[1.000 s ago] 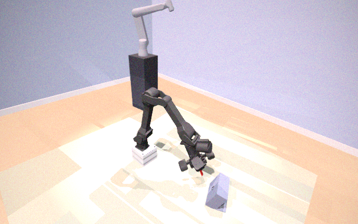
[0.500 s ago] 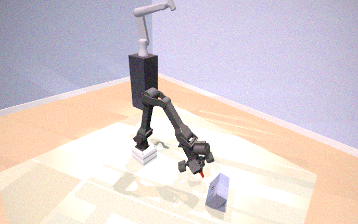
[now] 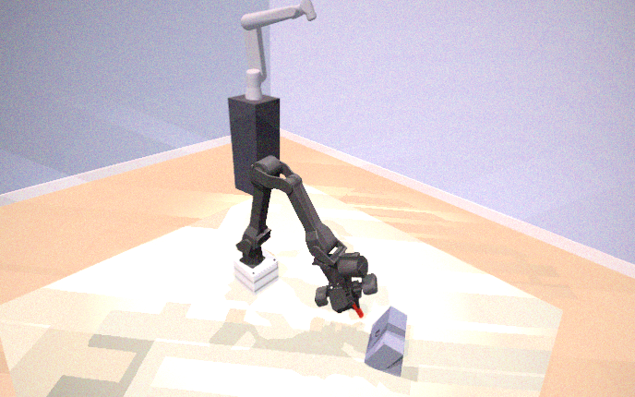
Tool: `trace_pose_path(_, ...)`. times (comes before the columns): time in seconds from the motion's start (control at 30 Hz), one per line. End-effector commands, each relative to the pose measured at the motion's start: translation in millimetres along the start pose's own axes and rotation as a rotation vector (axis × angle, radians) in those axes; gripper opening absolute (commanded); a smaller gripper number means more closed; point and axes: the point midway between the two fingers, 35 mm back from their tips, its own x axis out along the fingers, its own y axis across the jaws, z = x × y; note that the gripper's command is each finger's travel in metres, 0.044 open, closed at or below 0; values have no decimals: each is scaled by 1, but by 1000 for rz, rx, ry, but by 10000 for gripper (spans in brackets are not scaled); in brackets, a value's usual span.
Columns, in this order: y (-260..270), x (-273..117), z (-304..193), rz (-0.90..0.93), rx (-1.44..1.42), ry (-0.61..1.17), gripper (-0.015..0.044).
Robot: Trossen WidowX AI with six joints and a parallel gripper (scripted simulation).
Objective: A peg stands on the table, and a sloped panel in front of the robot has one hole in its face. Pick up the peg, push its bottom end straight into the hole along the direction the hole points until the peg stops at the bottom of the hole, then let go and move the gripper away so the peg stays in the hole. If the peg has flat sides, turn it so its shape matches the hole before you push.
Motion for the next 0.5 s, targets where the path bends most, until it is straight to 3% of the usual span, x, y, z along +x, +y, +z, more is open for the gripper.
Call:
trace_pose_path(0.0, -4, 1, 1, 17, 60, 2, 0)
trace_pose_path(0.47, -6, 3, 9, 79, 214, -2, 0)
